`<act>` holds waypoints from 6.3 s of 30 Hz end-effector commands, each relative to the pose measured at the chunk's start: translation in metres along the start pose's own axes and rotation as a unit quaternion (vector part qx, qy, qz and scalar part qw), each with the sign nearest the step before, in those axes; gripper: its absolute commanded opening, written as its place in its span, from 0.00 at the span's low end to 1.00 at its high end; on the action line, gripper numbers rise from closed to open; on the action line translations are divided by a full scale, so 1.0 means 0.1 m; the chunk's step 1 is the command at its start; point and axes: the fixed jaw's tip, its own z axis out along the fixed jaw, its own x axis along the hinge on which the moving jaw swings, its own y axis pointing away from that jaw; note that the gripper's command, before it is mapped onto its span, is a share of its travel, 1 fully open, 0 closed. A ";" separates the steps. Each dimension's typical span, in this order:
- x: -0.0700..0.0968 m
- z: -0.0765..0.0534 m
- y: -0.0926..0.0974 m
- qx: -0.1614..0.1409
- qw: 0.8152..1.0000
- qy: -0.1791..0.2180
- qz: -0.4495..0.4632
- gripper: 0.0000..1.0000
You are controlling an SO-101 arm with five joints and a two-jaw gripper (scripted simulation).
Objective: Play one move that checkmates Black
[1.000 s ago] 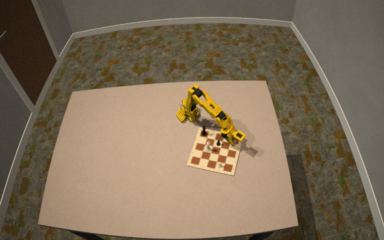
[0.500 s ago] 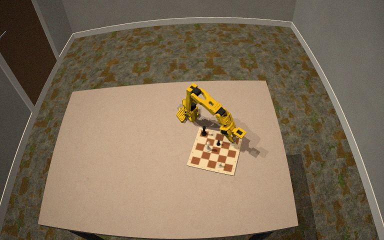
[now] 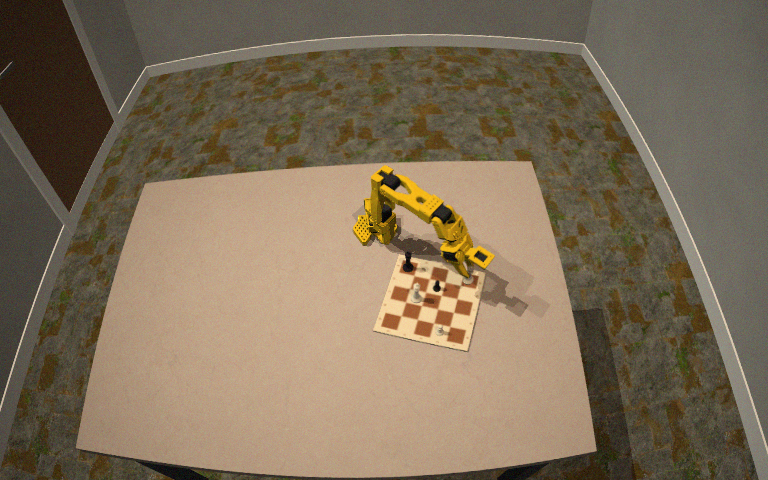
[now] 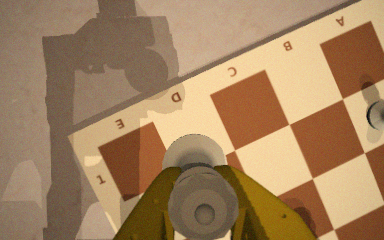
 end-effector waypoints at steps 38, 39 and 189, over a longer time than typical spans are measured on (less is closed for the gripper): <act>0.03 -0.21 0.34 -0.034 0.998 -0.006 -0.058 0.00; 0.02 -0.22 0.35 -0.034 0.998 -0.006 -0.059 0.00; 0.36 0.38 0.36 -0.035 0.998 -0.006 -0.060 0.00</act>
